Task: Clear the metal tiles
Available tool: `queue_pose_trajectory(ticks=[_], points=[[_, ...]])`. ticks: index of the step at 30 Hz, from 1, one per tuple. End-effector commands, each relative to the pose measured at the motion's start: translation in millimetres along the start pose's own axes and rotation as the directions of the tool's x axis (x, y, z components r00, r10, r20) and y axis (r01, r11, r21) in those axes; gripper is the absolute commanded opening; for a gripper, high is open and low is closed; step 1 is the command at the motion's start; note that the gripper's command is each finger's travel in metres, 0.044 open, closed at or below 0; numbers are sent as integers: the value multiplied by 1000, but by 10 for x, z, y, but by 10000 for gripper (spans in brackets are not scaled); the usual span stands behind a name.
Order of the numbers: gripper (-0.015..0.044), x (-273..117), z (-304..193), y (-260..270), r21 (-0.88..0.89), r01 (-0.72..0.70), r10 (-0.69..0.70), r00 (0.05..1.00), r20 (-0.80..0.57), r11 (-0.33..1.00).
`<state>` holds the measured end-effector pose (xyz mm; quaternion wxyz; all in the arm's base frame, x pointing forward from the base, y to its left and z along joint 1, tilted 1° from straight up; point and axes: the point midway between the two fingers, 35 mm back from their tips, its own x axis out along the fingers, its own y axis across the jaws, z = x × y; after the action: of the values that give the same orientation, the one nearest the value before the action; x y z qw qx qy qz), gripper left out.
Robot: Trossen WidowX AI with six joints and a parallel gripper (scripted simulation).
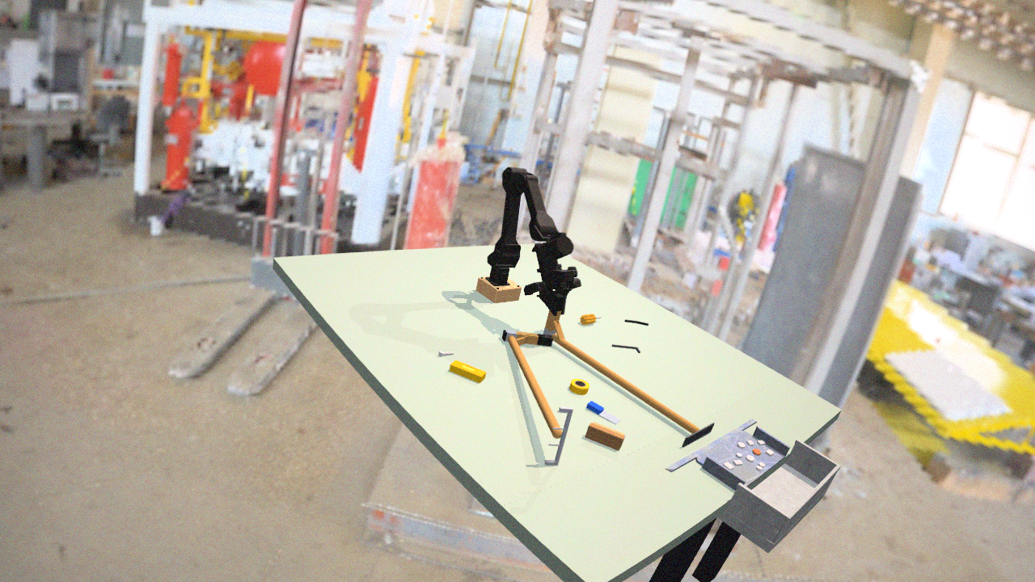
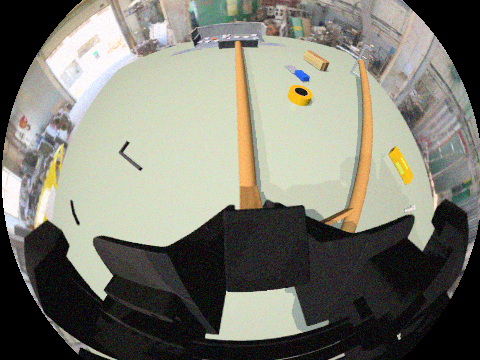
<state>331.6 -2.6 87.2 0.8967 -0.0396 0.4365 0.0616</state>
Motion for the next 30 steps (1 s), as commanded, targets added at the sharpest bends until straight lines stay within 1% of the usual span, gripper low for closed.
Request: queue_pose_trajectory(ticks=[1,30], points=[[0,10,131,-28,1,13,-13,1000,26,1000],[0,297,433,26,2,15,-15,999,30,1000]])
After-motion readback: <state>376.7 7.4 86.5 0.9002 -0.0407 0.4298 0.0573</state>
